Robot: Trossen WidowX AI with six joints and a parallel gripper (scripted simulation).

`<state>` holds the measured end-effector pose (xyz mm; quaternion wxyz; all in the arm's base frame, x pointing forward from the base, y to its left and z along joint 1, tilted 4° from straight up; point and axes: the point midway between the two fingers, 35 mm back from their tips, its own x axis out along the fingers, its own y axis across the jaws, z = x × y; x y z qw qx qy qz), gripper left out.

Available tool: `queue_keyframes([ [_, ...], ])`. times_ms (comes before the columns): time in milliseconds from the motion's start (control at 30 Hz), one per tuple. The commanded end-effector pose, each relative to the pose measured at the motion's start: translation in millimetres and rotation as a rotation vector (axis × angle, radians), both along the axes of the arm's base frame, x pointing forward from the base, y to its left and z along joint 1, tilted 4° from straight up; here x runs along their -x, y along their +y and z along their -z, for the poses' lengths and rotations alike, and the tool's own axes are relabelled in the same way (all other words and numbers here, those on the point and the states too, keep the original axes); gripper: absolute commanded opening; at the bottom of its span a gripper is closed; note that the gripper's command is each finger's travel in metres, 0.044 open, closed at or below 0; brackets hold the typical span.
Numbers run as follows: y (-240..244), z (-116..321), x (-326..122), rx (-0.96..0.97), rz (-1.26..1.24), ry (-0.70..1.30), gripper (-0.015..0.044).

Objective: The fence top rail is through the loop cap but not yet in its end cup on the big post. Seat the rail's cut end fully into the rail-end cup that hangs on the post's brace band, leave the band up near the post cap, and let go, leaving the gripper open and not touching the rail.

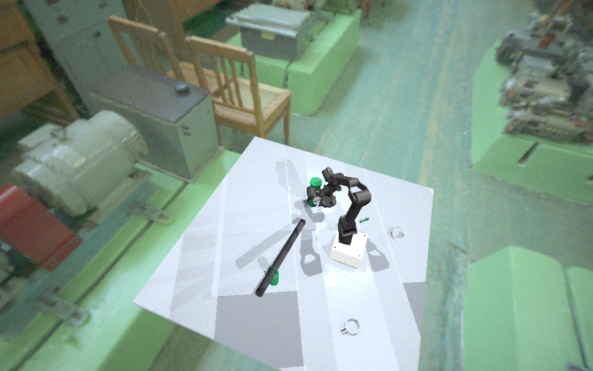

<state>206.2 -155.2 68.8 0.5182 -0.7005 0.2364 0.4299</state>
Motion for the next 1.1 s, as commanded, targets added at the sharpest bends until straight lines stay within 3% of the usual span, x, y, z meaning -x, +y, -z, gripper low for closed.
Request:
queue_keyframes([
  [0,0.7,2.4,0.9,-0.003,0.005,0.007,0.0309],
  [267,0.7,2.4,0.9,-0.003,0.005,0.007,0.0099],
  [367,0.7,2.4,0.9,-0.003,0.005,0.007,0.0079],
  [467,1.1,2.4,-0.4,-0.004,0.019,0.006,0.0],
  [1067,5.0,1.7,-14.0,-0.014,0.17,-0.006,0.0],
])
